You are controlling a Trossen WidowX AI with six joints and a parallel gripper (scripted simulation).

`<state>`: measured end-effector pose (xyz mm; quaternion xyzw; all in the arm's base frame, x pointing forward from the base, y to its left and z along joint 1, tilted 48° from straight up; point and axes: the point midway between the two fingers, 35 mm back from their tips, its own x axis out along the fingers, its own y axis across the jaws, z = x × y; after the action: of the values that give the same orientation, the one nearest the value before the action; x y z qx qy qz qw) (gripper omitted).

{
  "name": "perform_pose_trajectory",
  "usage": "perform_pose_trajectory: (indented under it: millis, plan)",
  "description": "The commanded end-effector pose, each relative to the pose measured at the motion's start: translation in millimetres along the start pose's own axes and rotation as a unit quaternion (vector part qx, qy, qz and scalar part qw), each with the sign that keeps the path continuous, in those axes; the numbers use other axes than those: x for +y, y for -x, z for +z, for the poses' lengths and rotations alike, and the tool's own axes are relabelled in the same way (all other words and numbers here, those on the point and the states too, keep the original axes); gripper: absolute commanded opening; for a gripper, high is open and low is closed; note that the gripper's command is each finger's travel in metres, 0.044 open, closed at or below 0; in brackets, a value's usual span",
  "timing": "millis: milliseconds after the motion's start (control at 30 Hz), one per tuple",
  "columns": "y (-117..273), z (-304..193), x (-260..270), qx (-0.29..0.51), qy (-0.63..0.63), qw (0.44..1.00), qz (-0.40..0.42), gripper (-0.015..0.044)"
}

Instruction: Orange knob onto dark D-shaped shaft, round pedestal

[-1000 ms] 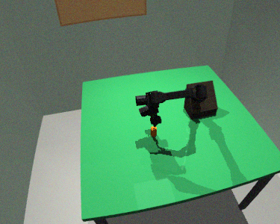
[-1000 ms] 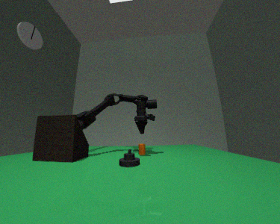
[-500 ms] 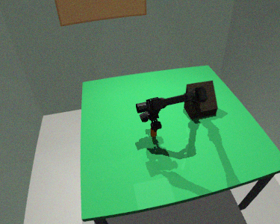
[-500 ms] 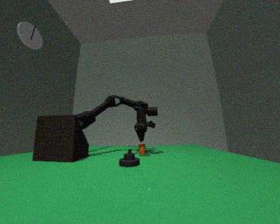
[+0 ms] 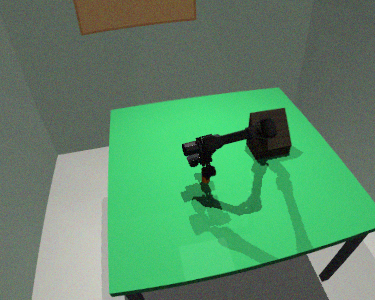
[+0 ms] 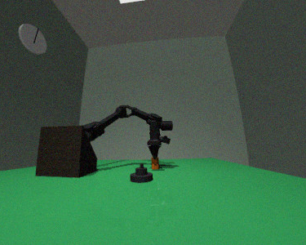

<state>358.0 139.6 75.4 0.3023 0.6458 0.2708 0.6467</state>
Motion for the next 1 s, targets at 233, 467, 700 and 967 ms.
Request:
perform_pose_trajectory:
  millis: [233, 467, 700, 967]
  plan:
    - [-19.5, -1.8, -1.8, 0.003, -0.003, 1.000, -0.003, 0.0440]
    - [-30.6, -2.2, -1.6, 0.003, -0.003, 1.000, -0.002, 0.0440]
    - [-41.9, -2.9, -1.3, 0.003, -0.004, 1.000, 0.000, 0.0440]
    - [-47.4, -3.4, -1.0, 0.002, -0.004, 1.000, 0.001, 0.0361]
